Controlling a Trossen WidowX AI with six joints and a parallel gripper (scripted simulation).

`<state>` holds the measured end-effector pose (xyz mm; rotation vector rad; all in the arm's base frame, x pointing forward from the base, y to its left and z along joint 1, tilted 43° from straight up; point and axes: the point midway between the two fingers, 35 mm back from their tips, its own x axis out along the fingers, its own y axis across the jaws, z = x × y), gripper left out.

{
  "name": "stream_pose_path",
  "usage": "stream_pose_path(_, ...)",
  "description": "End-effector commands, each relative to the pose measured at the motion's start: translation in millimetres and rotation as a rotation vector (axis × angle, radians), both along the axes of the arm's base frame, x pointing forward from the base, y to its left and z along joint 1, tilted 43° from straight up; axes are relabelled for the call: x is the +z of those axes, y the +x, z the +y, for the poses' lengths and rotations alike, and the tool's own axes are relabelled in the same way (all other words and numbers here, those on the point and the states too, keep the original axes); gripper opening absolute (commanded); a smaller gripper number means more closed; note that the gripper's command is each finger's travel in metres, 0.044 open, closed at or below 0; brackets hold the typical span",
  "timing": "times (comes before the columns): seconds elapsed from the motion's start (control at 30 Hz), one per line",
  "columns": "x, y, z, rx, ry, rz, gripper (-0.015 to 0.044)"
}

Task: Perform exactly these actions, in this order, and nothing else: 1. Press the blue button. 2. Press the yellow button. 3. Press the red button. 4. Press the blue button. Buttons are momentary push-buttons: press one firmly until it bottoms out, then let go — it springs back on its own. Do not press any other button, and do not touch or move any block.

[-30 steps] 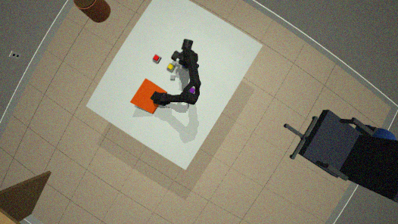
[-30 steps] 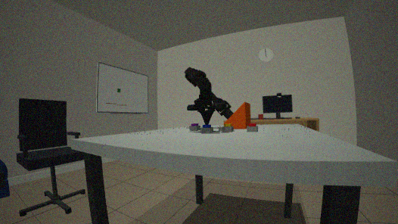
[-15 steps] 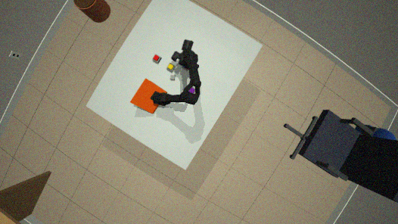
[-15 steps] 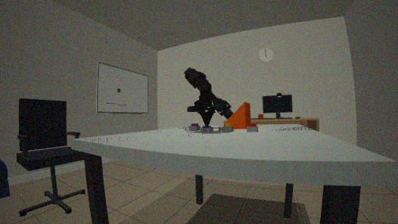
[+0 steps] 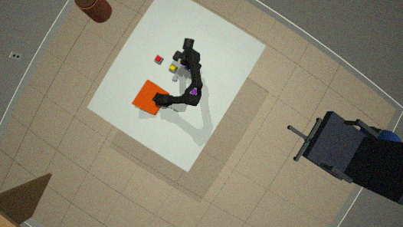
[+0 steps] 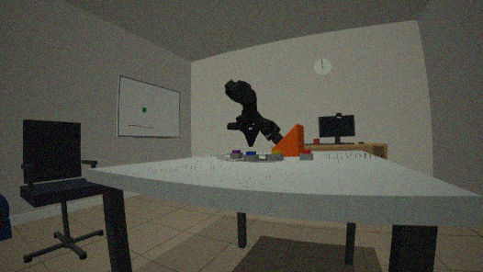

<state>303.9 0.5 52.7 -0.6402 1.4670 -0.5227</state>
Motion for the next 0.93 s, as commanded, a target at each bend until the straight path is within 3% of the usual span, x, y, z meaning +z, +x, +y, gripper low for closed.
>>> stream_pose_path(0.0,4.9,-0.6,5.7,-0.009,0.005,-0.002,0.0046)
stream_pose_path(0.23,-30.1,-0.4,83.8,0.001,0.070,-0.034,0.0230)
stream_pose_path(0.43,-72.7,-25.9,165.7,0.000,0.068,-0.008,0.0387)
stream_pose_path(0.63,-112.4,-69.4,224.4,-0.007,0.029,0.002,0.0400)
stream_pose_path(0.9,-118.2,-77.0,231.5,-0.009,0.021,0.002,0.0400)
